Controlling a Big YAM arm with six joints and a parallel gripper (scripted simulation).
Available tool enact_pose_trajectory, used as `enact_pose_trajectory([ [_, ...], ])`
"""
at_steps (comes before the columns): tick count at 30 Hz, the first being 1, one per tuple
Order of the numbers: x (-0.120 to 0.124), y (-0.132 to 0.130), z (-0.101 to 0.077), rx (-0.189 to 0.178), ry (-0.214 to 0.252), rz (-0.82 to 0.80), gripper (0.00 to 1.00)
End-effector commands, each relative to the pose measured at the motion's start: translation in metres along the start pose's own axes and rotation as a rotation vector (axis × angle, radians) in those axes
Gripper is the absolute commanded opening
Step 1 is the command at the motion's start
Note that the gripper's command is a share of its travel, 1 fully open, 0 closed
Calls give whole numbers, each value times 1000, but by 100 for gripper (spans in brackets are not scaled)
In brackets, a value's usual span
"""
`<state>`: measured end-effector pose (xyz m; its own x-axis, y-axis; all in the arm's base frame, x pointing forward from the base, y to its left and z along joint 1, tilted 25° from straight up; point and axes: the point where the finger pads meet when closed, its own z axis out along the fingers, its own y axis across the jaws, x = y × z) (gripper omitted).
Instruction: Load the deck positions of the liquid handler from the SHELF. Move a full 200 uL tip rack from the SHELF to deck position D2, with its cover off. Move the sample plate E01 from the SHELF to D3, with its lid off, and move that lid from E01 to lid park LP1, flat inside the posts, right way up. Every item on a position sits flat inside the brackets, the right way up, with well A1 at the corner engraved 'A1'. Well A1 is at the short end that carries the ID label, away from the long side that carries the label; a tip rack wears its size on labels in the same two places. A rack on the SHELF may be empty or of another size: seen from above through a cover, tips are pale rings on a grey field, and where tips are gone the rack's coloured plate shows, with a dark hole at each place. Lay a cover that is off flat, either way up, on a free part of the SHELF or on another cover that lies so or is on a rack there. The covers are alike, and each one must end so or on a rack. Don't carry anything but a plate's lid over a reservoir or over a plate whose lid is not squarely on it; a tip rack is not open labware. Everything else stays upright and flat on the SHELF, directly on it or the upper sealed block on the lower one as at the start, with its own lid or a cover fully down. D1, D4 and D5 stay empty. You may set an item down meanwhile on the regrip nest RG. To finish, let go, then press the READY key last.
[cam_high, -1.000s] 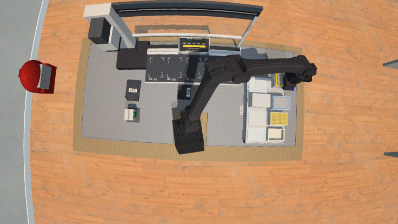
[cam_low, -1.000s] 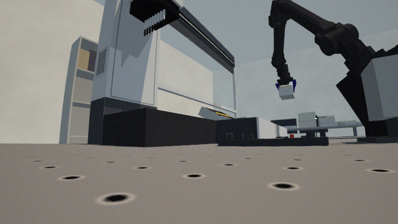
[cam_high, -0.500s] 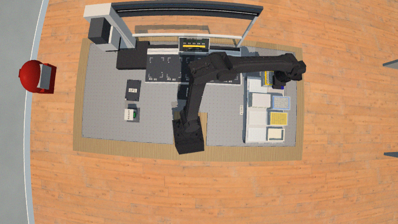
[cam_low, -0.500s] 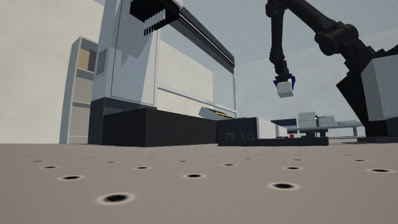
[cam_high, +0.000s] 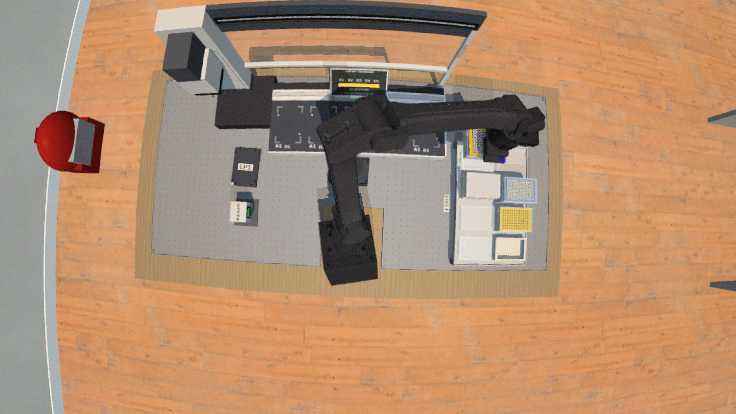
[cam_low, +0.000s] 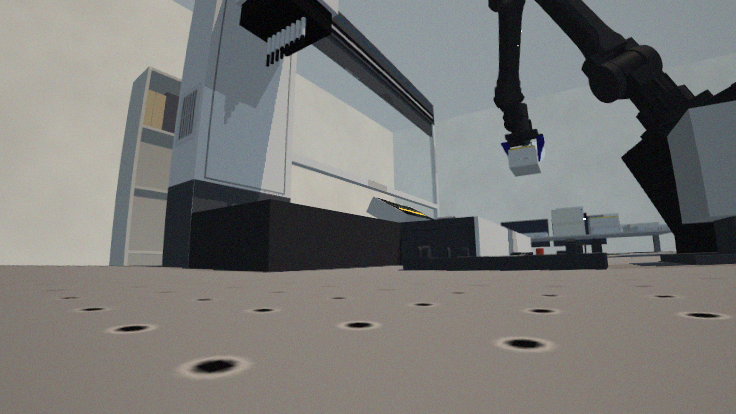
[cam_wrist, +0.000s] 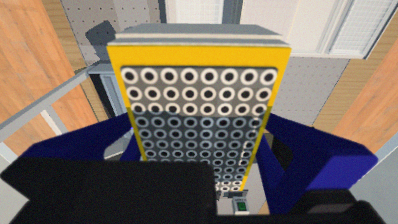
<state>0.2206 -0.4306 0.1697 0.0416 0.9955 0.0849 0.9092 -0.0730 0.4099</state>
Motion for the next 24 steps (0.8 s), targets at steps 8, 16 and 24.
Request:
enact_pose_trajectory([
  [8,37,9,-16,-18,-49,-4,0],
  [16,77,10,-14,-19,-45,-6,0],
  [24,86,7,-25,-29,-68,14,0],
])
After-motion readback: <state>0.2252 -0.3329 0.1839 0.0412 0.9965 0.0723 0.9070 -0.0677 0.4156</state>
